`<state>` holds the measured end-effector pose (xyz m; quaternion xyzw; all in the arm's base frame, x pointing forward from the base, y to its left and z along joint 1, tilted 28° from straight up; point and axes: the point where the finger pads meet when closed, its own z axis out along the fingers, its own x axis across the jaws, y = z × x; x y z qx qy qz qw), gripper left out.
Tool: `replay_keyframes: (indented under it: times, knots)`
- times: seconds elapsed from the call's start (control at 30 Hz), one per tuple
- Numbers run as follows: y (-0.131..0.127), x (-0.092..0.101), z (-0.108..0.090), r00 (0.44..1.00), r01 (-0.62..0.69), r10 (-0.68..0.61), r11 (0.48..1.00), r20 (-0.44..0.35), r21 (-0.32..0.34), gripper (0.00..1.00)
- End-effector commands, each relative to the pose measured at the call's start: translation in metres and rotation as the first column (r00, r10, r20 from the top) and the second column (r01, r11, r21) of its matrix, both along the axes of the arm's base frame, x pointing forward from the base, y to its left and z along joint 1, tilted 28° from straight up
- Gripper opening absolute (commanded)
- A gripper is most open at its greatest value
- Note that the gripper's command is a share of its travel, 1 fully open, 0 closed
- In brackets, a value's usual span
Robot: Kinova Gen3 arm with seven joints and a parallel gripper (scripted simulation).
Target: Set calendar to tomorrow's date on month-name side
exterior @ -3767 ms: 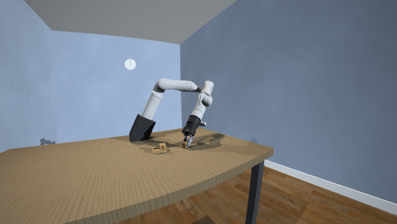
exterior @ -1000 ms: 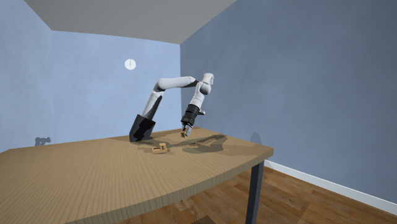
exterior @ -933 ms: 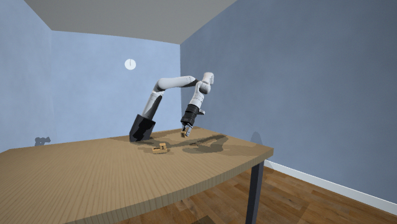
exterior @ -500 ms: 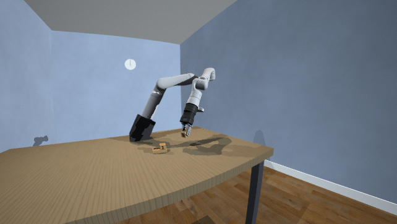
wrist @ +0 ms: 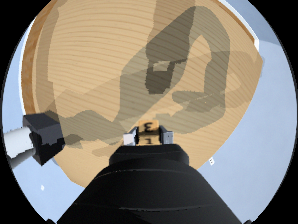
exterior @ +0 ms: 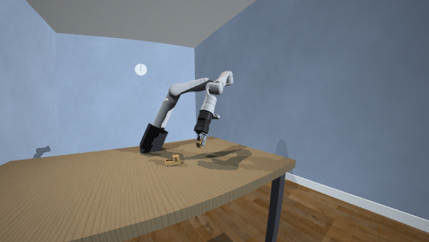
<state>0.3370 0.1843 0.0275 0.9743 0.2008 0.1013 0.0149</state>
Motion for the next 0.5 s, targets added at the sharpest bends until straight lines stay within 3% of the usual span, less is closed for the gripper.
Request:
replay_keyframes:
  times: [0.0,0.33,0.47]
  knots:
    - [-0.0008,0.0007,0.0005,1.000,0.003,-0.003,1.000,0.001,0.002,0.60]
    - [-0.0023,-0.0009,-0.0023,0.999,-0.005,0.006,0.999,-0.031,0.041,0.60]
    - [-0.0033,-0.0017,-0.0039,0.998,-0.013,0.019,0.996,-0.060,0.089,0.60]
